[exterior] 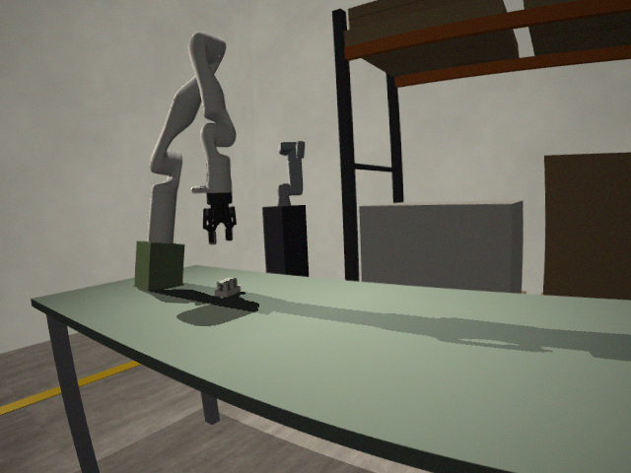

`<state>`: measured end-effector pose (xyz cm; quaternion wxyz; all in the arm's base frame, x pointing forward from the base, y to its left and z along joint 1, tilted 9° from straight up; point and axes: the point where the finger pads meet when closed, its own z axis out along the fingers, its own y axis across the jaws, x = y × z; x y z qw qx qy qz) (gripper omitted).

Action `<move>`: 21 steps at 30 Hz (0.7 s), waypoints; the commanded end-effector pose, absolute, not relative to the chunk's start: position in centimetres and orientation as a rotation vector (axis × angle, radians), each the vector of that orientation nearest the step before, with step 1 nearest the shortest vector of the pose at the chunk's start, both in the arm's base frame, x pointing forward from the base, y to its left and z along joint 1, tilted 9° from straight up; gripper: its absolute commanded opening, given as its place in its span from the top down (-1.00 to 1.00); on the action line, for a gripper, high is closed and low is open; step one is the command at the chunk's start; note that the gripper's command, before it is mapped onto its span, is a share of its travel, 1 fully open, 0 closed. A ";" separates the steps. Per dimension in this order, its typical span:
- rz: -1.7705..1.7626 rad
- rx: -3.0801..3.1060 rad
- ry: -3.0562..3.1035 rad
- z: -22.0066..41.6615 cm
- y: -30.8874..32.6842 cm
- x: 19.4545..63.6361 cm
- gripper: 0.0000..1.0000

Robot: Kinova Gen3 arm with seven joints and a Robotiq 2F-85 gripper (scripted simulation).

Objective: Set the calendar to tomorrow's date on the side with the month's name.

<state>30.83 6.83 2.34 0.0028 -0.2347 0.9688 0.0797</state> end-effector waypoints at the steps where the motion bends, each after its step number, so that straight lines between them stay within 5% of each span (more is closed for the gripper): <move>1: 0.252 -0.686 3.029 2.6 6.2 31.6 -1.00; 21: 0.253 -0.678 3.029 2.6 6.1 31.6 -1.00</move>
